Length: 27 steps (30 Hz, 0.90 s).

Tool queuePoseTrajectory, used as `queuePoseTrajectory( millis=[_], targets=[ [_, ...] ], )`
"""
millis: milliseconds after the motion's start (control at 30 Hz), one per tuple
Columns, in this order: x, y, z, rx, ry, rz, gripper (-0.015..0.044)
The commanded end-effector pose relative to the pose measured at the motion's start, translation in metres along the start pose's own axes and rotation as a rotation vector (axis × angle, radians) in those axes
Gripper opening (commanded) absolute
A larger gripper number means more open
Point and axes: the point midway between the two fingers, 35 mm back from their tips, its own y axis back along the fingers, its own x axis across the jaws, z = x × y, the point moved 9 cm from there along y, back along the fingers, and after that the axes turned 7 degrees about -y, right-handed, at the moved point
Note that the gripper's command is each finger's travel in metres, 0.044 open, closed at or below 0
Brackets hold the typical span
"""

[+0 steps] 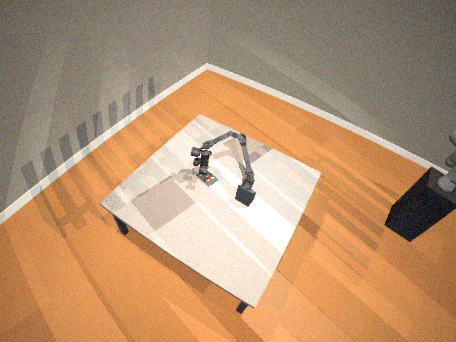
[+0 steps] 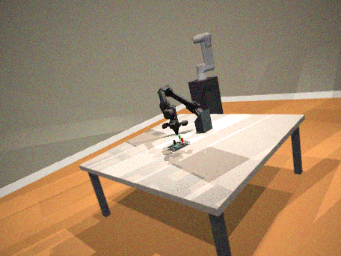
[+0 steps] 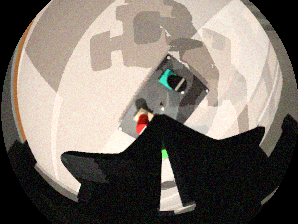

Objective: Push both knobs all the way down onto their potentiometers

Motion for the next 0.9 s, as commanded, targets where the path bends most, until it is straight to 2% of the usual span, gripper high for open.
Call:
queuePoseTrajectory(
  millis=[0, 867],
  targets=[
    [-0.002, 0.001, 0.003, 0.001, 0.17, 0.0, 0.0],
    [-0.01, 0.008, 0.014, 0.008, 1.077, 0.003, 0.0]
  ],
)
